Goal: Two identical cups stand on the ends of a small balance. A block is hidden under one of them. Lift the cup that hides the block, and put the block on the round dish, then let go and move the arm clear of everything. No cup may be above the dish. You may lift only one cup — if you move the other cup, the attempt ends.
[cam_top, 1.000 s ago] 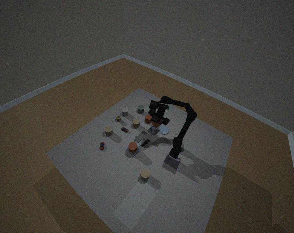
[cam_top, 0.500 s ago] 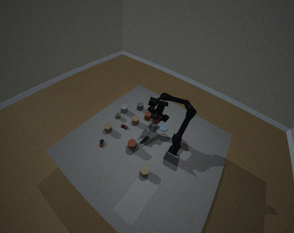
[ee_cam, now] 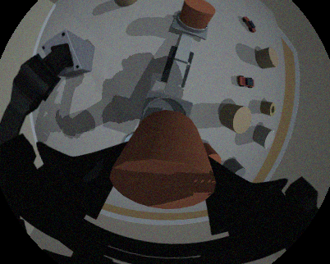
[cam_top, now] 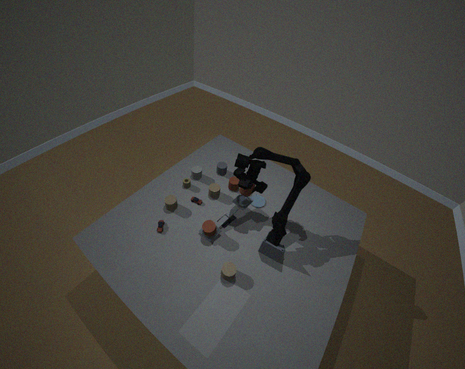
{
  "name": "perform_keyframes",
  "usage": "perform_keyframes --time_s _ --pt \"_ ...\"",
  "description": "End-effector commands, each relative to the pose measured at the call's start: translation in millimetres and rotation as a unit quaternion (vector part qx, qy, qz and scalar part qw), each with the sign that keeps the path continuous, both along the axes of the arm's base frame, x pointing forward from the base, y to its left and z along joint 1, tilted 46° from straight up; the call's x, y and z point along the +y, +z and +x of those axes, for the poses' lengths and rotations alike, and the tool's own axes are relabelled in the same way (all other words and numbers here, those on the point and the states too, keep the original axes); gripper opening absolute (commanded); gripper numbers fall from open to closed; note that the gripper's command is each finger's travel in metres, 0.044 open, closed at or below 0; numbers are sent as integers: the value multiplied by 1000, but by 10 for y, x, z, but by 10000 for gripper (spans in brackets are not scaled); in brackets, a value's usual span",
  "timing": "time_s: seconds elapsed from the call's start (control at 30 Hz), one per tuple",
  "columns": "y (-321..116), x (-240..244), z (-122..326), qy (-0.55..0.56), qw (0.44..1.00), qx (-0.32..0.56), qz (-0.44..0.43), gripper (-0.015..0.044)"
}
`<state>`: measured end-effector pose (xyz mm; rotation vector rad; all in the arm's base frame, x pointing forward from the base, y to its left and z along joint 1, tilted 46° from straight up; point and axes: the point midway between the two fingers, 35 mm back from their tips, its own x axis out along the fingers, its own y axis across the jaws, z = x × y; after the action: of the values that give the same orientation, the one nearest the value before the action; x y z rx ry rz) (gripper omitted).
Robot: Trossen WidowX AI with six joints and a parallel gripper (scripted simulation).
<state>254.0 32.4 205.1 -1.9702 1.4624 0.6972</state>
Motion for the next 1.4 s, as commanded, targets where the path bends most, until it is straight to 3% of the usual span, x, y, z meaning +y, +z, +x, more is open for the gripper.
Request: perform_keyframes --time_s 0.0,1.37 --pt "-1 -1 4 1 1000 0 1 0" --pt "157 -1102 -397 -45 998 3 36 0"
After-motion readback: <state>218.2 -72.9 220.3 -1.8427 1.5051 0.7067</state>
